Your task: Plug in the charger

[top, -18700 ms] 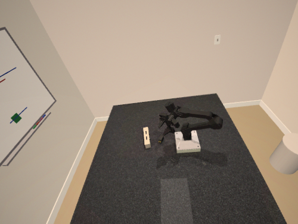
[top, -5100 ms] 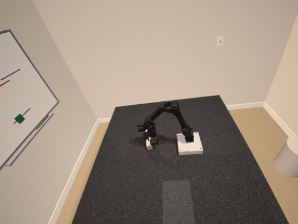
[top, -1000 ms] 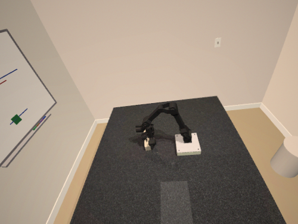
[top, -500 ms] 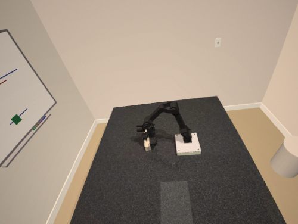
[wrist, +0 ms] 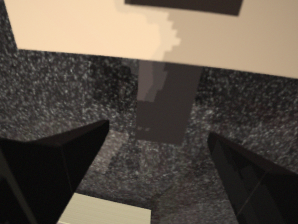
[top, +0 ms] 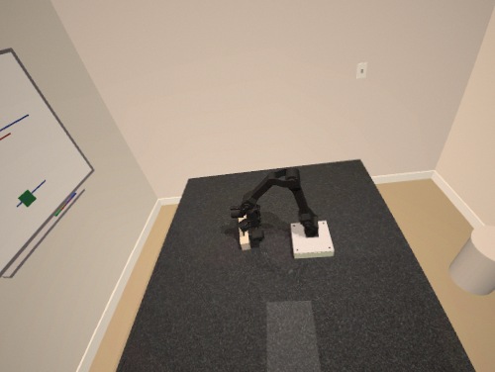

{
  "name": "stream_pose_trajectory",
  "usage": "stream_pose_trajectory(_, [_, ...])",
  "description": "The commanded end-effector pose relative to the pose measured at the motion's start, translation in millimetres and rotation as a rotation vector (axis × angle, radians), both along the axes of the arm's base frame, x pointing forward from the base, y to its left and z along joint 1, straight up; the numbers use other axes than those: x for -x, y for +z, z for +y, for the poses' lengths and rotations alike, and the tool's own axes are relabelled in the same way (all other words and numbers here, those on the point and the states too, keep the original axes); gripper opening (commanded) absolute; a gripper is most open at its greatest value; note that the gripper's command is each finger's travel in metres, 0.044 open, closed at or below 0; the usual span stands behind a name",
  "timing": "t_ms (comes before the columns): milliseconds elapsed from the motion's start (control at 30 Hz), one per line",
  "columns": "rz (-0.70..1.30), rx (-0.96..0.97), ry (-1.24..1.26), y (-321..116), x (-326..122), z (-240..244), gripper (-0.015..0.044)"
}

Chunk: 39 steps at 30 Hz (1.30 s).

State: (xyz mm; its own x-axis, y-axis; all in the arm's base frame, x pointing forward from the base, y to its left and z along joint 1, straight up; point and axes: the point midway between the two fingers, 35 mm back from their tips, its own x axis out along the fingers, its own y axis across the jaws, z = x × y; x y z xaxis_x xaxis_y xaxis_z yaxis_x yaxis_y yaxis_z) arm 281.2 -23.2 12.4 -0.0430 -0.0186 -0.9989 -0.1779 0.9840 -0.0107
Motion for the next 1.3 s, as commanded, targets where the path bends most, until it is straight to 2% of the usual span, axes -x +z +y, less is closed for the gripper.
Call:
stream_pose_trajectory(0, [-0.001, -0.003, 0.002, 0, 5, -1, 0.044])
stream_pose_trajectory(867, [-0.006, -0.001, -0.002, -1, 31, -5, 0.044])
stream_pose_trajectory(1267, [-0.57, -0.04, -0.192, 72, 15, -1, 0.044])
